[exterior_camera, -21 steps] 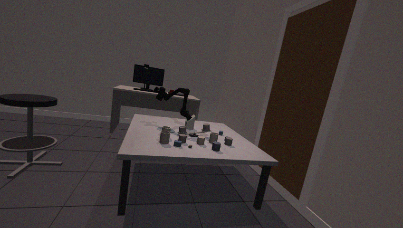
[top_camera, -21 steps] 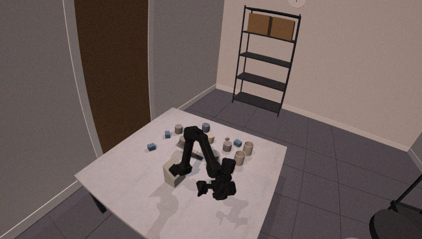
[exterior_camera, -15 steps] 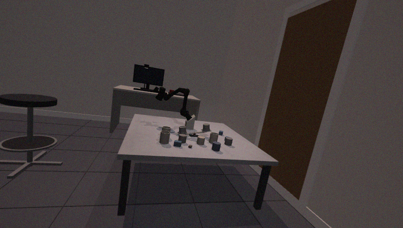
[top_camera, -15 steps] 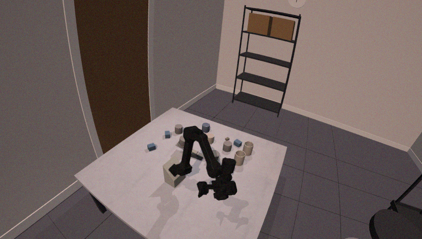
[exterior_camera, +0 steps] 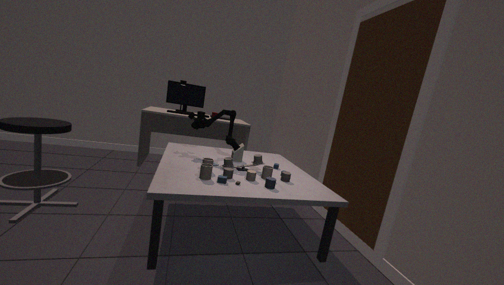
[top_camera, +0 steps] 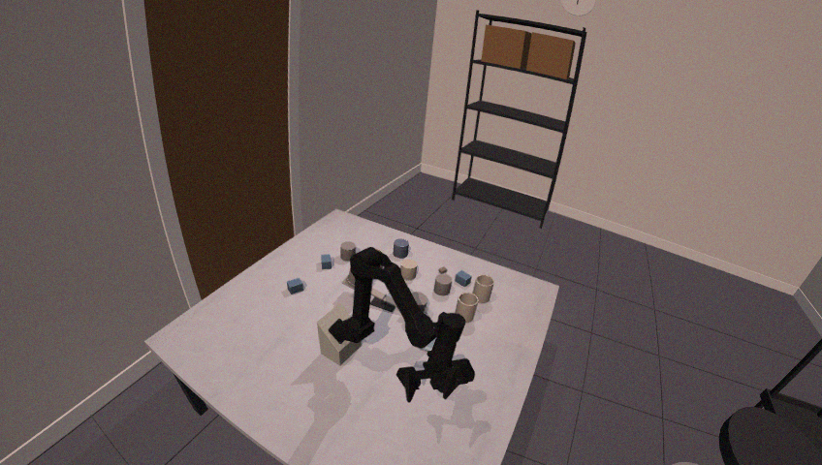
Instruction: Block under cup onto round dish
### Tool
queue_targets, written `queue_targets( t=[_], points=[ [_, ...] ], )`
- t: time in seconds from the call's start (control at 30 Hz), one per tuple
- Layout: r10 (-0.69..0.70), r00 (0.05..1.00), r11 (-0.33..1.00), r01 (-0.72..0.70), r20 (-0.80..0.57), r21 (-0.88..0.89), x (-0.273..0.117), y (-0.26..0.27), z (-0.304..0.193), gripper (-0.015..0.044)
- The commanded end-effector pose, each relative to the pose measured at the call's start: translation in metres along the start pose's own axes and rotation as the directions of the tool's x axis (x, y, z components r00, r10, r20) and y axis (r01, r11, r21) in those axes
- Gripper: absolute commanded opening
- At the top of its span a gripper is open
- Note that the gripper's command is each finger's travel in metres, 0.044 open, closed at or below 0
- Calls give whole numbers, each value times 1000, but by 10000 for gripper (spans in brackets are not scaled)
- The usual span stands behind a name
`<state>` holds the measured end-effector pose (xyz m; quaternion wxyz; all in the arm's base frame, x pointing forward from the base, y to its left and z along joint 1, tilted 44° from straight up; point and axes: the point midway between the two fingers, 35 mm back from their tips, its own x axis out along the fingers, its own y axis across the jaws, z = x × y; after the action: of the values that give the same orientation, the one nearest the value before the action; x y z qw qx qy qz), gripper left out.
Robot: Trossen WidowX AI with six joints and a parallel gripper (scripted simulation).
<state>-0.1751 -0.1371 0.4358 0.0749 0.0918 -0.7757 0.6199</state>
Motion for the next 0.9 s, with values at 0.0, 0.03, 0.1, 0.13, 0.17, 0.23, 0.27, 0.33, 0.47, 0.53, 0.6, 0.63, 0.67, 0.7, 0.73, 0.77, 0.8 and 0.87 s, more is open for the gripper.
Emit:
queue_targets(
  t=[0.0, 0.03, 0.1, 0.13, 0.17, 0.23, 0.27, 0.33, 0.47, 0.53, 0.6, 0.63, 0.67, 0.7, 0.73, 0.77, 0.8, 0.87],
  points=[
    [-17, 994, 999, 13, 112, 39, -12, 0, 29, 440],
    [-20, 990, 998, 13, 143, 54, -16, 0, 36, 440],
    [-27, 979, 997, 10, 203, 81, -25, -1, 50, 440],
    [-30, 972, 995, 8, 233, 95, -30, -1, 57, 440],
    [-33, 964, 994, 5, 263, 108, -35, -1, 64, 440],
    [-39, 946, 991, -4, 321, 133, -45, -1, 77, 440],
    [-42, 936, 989, -10, 350, 145, -51, -1, 83, 440],
    [-48, 911, 985, -23, 409, 168, -64, -1, 96, 440],
    [-60, 851, 976, -59, 521, 208, -92, 0, 119, 440],
    [-65, 816, 971, -80, 574, 223, -108, 1, 129, 440],
    [-69, 778, 966, -103, 624, 236, -124, 2, 138, 440],
    [-73, 756, 965, -112, 650, 239, -132, 2, 142, 440],
    [-76, 734, 963, -121, 675, 241, -141, 2, 145, 440],
    [-80, 710, 961, -131, 699, 242, -150, 3, 149, 440],
    [-83, 686, 960, -140, 723, 243, -159, 3, 152, 440],
    [-85, 661, 958, -150, 745, 243, -168, 4, 155, 440],
    [-88, 636, 957, -160, 767, 242, -177, 5, 157, 440],
    [-93, 583, 954, -179, 807, 239, -196, 6, 161, 440]
  ],
)
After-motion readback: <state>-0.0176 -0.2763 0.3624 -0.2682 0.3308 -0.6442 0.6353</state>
